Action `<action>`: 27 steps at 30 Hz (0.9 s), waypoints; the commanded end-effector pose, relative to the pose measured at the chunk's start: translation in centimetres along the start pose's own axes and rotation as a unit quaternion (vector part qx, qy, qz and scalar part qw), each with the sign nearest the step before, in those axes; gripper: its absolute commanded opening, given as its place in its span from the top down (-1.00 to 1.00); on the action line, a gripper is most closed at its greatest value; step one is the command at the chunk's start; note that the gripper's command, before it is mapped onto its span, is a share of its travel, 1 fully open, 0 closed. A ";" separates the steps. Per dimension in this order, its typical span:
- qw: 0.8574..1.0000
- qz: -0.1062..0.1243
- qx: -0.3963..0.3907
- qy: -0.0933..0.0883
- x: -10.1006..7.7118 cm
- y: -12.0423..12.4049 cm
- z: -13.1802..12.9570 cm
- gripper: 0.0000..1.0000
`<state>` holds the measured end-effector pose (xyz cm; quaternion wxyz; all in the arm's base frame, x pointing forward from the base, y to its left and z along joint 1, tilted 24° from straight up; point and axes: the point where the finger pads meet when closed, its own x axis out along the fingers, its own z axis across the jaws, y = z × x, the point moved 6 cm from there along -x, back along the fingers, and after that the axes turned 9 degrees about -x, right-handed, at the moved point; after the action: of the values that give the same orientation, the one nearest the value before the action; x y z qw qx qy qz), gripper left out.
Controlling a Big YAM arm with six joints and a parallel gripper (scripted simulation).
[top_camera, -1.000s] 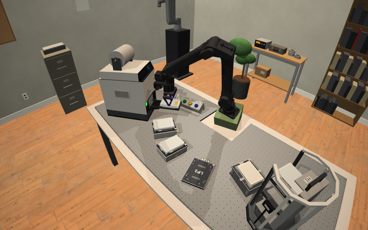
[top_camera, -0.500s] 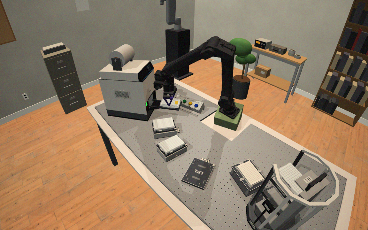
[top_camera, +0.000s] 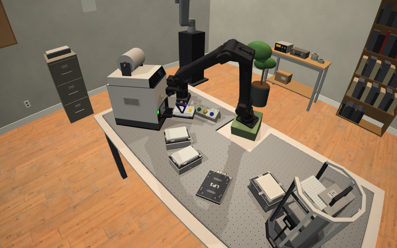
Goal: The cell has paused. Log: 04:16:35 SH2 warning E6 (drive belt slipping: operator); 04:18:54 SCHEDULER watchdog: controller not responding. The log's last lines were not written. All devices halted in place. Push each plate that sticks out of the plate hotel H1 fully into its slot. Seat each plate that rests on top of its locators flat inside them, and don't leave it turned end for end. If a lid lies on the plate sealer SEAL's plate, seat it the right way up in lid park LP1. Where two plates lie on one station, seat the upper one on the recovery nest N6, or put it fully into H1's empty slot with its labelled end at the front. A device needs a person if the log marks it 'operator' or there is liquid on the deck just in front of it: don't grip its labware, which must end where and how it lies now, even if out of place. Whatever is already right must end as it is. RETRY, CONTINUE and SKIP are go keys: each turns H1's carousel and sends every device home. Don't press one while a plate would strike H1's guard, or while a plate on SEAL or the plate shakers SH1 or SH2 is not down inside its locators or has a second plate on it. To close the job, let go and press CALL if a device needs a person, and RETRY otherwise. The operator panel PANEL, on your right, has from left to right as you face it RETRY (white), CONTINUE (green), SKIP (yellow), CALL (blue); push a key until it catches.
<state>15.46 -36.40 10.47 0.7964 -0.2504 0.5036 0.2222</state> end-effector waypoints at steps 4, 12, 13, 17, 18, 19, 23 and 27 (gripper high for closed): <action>1.000 -0.023 -0.008 0.010 -2.3 -1.8 -0.6 -0.68; 1.000 -0.020 -0.008 0.009 -2.2 -1.8 -0.5 -0.68; 1.000 -0.021 -0.008 0.009 -2.4 -1.8 -0.5 -0.68; 1.000 -0.025 -0.008 0.011 -2.8 -1.8 -0.6 -0.68; 1.000 -0.025 -0.008 0.011 -2.9 -1.8 -0.6 -0.68; 1.000 -0.024 -0.008 0.011 -2.8 -1.8 -0.6 -0.68; 1.000 -0.021 -0.008 0.009 -2.6 -1.9 -0.5 -0.68; 1.000 -0.020 -0.008 0.009 -2.5 -1.9 -0.5 -0.68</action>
<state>15.23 -36.43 10.94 0.7966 -0.2496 0.5037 0.2224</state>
